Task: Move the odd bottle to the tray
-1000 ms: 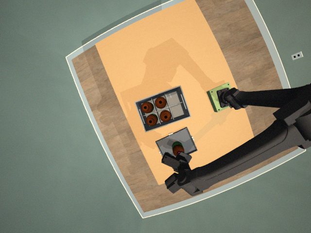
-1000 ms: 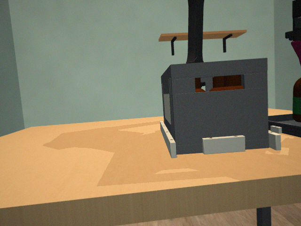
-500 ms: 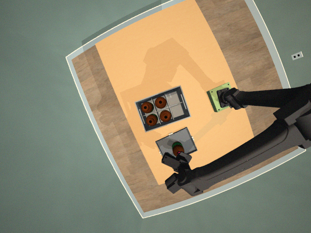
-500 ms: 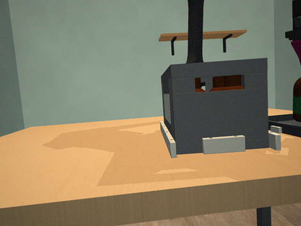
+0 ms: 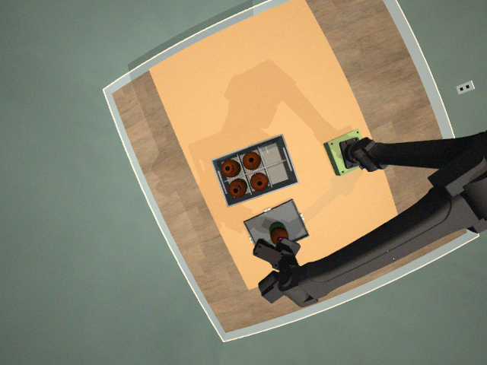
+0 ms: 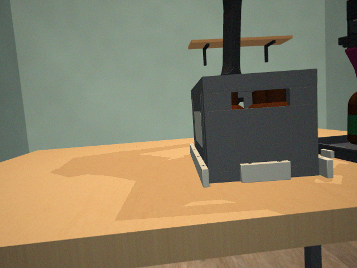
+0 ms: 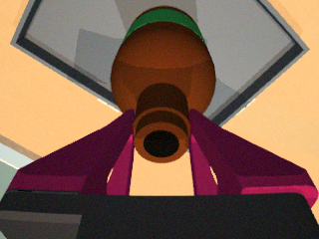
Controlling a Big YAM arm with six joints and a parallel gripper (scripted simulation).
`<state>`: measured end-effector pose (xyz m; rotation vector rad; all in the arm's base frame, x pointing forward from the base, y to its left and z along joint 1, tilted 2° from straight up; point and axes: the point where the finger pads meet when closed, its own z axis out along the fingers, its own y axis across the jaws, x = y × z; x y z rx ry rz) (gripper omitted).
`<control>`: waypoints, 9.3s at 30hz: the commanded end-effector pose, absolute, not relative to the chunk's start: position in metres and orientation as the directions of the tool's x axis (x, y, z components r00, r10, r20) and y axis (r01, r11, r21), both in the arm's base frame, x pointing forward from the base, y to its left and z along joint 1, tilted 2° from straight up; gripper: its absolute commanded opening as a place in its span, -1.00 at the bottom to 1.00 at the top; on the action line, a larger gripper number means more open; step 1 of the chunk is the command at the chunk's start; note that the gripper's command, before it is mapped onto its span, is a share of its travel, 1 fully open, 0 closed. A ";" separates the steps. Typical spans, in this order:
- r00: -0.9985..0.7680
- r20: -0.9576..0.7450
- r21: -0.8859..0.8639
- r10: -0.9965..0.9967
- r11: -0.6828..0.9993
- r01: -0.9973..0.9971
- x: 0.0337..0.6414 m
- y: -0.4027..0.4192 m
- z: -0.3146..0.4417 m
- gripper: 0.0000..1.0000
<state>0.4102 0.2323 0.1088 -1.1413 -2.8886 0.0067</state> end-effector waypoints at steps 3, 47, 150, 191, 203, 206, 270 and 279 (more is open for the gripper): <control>-0.731 0.021 0.023 0.682 0.730 0.683 0.409 0.239 0.123 -1.00; -0.730 0.027 0.004 0.682 0.731 0.683 0.409 0.240 0.101 -1.00; -0.731 0.027 0.003 0.682 0.731 0.682 0.409 0.239 0.100 1.00; -0.732 0.009 0.060 0.682 0.730 0.681 0.425 0.246 0.148 1.00; -0.731 0.011 0.054 0.682 0.730 0.681 0.426 0.242 0.175 1.00; -0.731 0.010 0.057 0.682 0.730 0.681 0.426 0.241 0.183 1.00; -0.731 0.011 0.050 0.682 0.730 0.682 0.428 0.238 0.204 -1.00; -0.731 0.011 0.050 0.682 0.730 0.682 0.428 0.238 0.204 -1.00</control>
